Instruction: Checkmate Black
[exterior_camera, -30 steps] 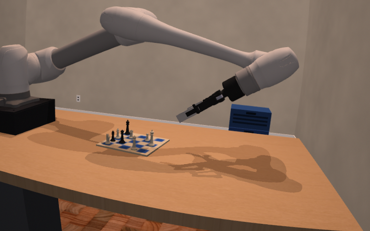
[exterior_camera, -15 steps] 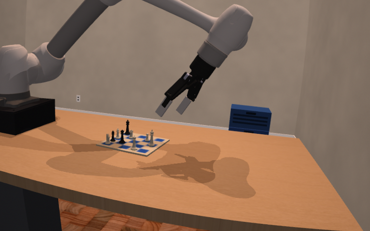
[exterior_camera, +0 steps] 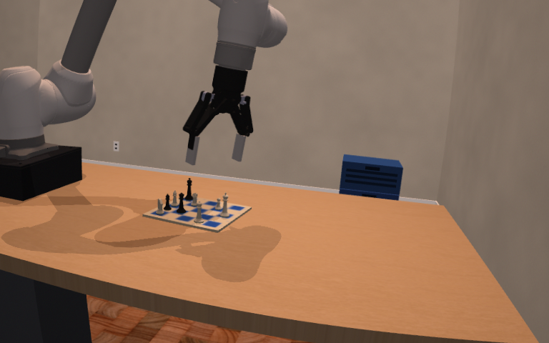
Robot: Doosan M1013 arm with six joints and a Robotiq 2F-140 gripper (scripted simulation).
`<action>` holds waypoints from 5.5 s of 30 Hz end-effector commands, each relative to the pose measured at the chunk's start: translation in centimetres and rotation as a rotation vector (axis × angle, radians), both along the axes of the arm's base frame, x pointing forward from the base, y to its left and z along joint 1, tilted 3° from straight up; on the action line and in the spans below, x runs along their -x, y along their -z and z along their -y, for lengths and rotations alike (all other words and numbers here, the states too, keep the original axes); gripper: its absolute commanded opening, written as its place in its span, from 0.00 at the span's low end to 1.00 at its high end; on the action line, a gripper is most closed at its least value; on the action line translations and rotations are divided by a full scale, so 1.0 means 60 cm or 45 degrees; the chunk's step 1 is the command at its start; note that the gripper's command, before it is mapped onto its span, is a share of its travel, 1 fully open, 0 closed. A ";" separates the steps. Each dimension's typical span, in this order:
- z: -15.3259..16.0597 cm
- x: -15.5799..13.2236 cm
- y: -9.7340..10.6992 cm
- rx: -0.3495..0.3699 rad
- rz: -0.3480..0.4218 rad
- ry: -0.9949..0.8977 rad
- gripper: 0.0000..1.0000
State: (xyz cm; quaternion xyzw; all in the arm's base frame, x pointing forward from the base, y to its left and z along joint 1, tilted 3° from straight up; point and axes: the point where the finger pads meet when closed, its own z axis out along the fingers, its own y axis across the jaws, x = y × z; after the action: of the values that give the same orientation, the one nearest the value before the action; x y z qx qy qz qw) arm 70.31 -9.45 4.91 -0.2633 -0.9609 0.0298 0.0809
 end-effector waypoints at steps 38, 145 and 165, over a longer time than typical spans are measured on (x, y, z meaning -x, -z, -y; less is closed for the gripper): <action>0.004 0.060 0.028 0.046 0.181 0.084 0.25; 0.008 0.063 0.115 0.046 0.181 0.085 0.25; 0.008 0.063 0.115 0.046 0.181 0.085 0.25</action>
State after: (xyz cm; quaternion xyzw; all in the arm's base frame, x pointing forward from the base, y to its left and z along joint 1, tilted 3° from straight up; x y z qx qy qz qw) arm 66.55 -9.93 -2.00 -0.2979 -0.9542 0.0258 0.0087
